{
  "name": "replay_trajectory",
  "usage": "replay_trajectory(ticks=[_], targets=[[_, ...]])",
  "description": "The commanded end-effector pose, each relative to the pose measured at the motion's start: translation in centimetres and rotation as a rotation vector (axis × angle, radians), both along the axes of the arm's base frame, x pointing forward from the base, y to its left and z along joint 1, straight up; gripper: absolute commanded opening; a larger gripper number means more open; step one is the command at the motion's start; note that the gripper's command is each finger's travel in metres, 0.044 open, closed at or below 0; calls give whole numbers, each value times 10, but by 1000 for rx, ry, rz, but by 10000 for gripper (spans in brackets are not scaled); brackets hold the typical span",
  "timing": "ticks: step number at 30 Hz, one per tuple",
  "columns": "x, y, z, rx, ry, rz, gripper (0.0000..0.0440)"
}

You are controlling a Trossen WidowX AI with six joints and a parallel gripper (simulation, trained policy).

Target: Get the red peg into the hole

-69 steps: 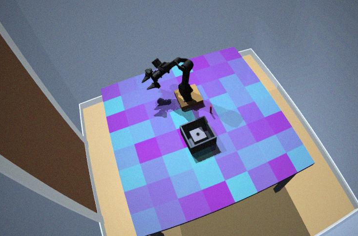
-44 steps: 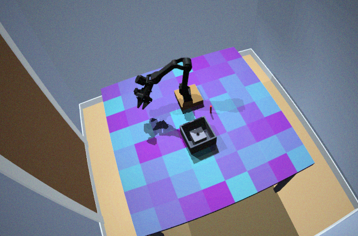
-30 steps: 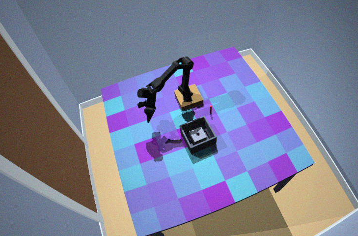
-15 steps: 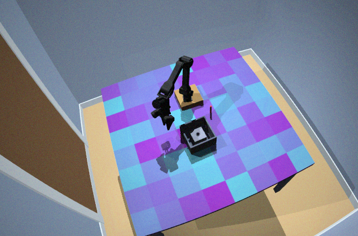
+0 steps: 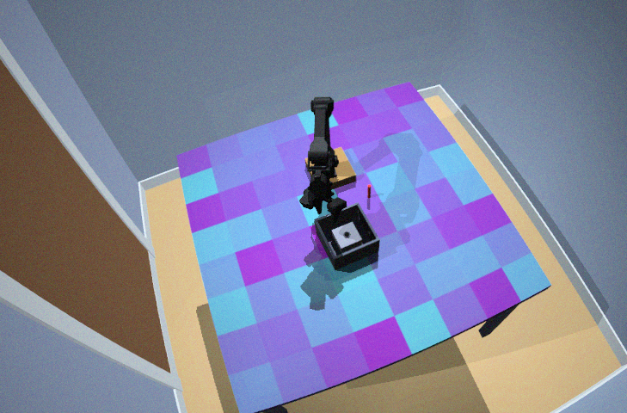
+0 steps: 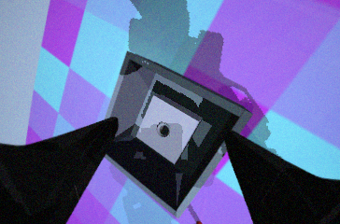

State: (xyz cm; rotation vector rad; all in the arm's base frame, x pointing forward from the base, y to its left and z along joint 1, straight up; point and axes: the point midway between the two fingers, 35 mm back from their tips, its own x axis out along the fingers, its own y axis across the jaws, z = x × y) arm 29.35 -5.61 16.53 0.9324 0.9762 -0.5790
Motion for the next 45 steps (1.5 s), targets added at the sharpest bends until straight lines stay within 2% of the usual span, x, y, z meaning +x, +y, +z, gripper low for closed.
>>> replay_trajectory(ticks=[1,13,29,36,45], targets=[[-8,29,0,-2,54,47,440],[-58,104,-11,-5,261,145,440],[-129,164,-38,-64,505,188,440],[-146,183,-58,-93,548,220,440],[-152,201,-92,-115,534,263,440]])
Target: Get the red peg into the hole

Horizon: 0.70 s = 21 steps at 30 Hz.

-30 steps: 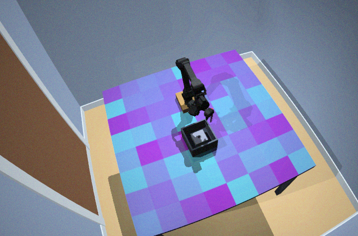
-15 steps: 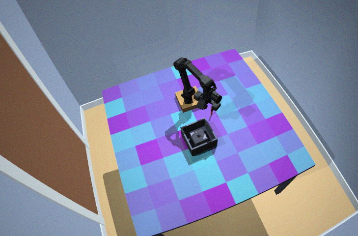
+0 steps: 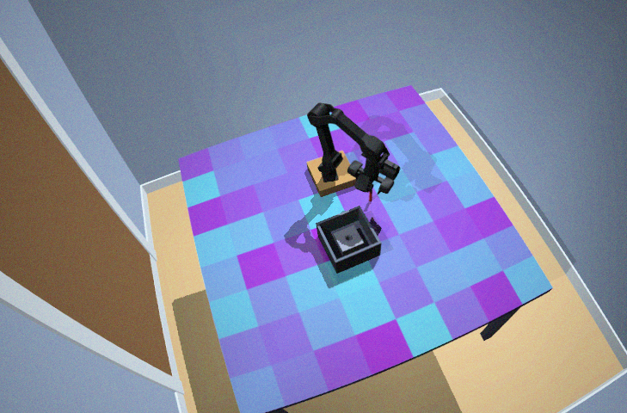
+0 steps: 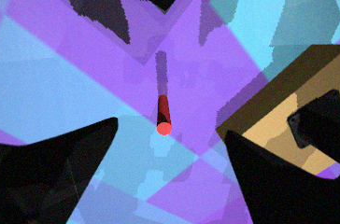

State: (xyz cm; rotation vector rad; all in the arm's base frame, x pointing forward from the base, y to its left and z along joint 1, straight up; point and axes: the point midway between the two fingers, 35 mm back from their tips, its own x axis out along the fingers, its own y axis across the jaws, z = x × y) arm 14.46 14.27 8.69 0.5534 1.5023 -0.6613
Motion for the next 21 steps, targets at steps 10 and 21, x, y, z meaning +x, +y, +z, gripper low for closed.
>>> replay_trajectory(ticks=[10,21], targets=[[0,11,-58,-5,-44,59,440],[-2,8,-89,-25,-13,97,228]])
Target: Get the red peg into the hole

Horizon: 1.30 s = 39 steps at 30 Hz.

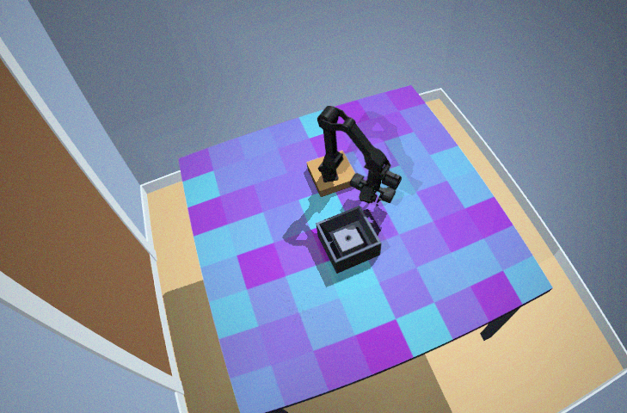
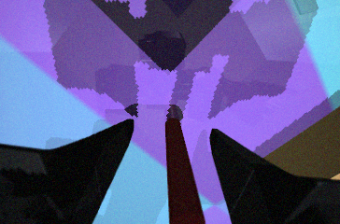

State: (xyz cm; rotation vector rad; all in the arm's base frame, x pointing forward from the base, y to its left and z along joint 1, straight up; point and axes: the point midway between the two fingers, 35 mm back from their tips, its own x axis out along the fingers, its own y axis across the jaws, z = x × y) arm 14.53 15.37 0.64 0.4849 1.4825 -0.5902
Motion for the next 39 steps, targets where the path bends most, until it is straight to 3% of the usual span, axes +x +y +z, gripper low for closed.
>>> replay_trajectory(ticks=[1,7,10,25,39], targets=[[-3,-4,-9,-18,24,9,202],[-4,-5,-13,-45,52,4,47],[-4,-5,-14,-62,65,4,0],[31,1,48,-62,-69,31,0],[70,-17,103,-75,-183,-97,0]])
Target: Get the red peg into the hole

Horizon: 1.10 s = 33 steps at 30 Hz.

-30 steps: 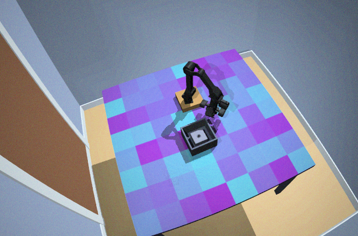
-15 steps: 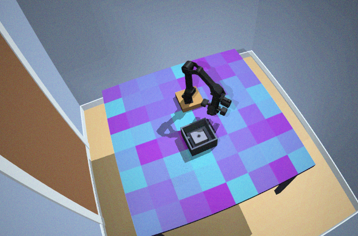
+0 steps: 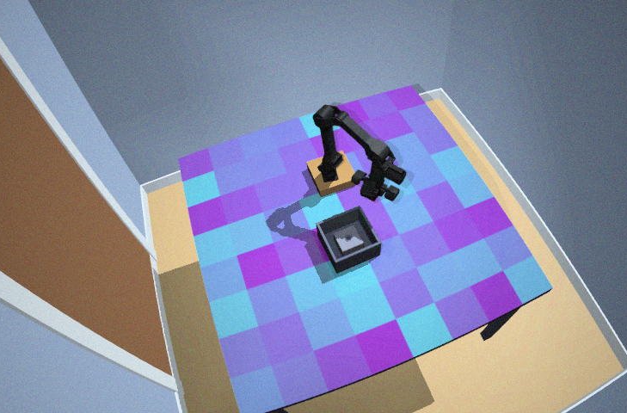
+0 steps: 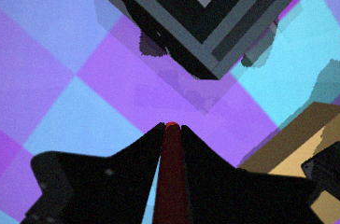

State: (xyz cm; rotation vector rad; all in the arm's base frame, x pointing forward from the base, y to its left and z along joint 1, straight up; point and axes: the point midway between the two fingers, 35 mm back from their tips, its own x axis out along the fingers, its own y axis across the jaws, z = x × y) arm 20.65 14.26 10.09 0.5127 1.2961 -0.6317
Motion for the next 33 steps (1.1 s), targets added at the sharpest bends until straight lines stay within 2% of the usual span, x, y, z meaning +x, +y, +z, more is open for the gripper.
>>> replay_trajectory(ticks=[1,16,33], targets=[[13,-9,11,-6,-32,-50,0],[68,-59,25,-37,-116,-199,0],[115,-117,0,-45,-98,-188,1]])
